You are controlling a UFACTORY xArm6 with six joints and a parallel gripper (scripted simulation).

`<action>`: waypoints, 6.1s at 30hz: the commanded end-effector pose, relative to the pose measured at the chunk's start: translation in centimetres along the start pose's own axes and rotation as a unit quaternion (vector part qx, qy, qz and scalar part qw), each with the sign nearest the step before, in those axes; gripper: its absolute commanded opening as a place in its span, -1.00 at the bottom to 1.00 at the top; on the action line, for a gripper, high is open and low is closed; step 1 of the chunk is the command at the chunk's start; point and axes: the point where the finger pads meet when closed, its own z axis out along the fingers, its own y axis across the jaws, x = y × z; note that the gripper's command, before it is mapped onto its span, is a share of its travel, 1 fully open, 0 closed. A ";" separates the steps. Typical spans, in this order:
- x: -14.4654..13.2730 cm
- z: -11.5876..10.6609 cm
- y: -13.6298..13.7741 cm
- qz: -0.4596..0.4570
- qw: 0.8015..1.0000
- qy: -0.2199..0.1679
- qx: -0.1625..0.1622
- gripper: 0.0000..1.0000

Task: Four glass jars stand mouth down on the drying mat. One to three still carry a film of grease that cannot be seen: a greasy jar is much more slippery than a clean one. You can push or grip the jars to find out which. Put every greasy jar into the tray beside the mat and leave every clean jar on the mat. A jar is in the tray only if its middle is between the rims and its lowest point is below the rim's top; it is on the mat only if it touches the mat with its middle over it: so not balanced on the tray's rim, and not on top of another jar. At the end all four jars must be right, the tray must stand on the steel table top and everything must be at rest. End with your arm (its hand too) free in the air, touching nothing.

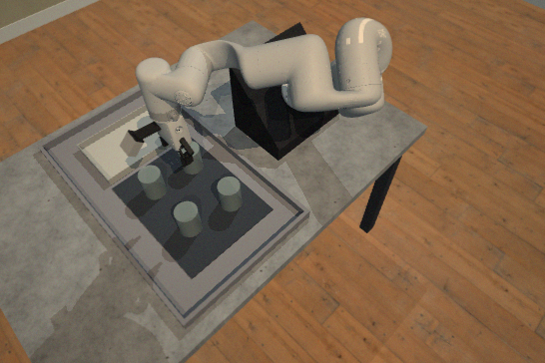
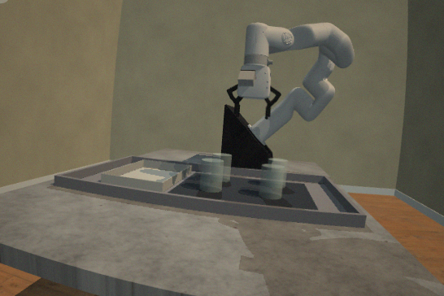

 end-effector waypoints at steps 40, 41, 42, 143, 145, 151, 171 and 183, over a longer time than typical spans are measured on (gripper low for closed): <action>0.2 6.3 3.9 -0.017 1.000 0.000 0.001 -1.00; 0.2 6.3 4.7 -0.017 1.000 0.000 0.001 -1.00; 0.2 6.3 5.5 -0.017 1.000 0.000 0.001 -1.00; 1.0 14.0 10.1 -0.017 1.000 0.000 0.001 -1.00; 1.0 14.0 10.1 -0.017 1.000 0.000 0.001 -1.00; 1.1 14.0 10.1 -0.017 1.000 0.000 0.001 -1.00; 1.3 14.0 10.1 -0.017 1.000 0.000 0.001 -1.00; 1.4 14.0 10.1 -0.017 1.000 0.000 0.001 -1.00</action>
